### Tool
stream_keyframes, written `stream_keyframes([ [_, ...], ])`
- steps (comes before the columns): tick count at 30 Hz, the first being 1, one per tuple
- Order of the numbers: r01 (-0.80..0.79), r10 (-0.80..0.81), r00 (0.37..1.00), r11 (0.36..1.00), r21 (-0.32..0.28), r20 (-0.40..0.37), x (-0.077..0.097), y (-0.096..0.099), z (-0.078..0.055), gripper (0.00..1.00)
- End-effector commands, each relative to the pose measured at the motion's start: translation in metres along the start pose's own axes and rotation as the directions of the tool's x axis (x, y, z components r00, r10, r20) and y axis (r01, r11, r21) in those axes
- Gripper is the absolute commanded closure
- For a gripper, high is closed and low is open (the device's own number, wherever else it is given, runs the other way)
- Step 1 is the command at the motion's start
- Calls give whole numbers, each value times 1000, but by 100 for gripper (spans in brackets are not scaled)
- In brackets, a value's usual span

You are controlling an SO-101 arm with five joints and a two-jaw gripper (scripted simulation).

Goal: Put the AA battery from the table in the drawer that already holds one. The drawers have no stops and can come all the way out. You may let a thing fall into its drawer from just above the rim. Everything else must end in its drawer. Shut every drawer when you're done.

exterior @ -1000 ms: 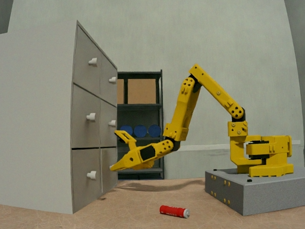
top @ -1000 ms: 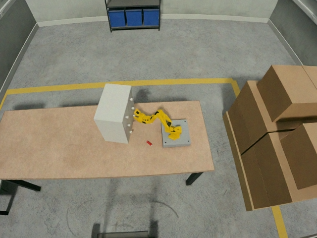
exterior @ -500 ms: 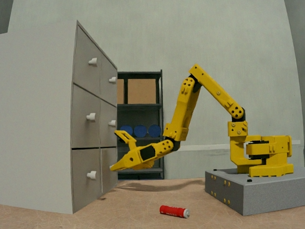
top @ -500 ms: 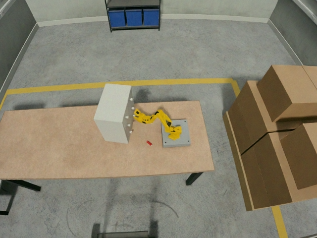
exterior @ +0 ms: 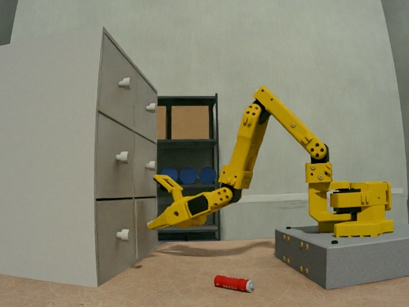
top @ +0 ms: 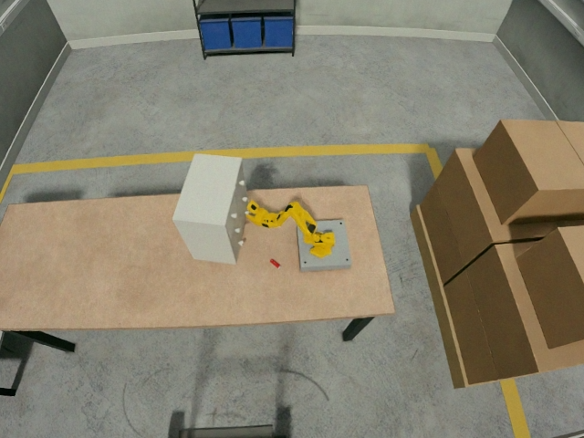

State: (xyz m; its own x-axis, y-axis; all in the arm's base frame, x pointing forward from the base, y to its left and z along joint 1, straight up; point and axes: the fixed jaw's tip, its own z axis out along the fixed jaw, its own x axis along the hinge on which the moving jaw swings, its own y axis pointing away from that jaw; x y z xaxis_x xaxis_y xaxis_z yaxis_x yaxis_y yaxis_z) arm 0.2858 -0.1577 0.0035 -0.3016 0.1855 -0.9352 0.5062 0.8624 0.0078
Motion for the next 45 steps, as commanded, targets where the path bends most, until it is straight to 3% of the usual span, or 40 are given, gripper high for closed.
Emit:
stream_keyframes([
  [1,-1,1,1000,1000,0,5,-2,0,0,87],
  [17,-1,1,1000,1000,0,5,-2,0,0,79],
  [40,-5,5,1000,998,58,10,14,-18,-43,79],
  [45,-5,5,1000,998,60,10,15,-18,-44,79],
])
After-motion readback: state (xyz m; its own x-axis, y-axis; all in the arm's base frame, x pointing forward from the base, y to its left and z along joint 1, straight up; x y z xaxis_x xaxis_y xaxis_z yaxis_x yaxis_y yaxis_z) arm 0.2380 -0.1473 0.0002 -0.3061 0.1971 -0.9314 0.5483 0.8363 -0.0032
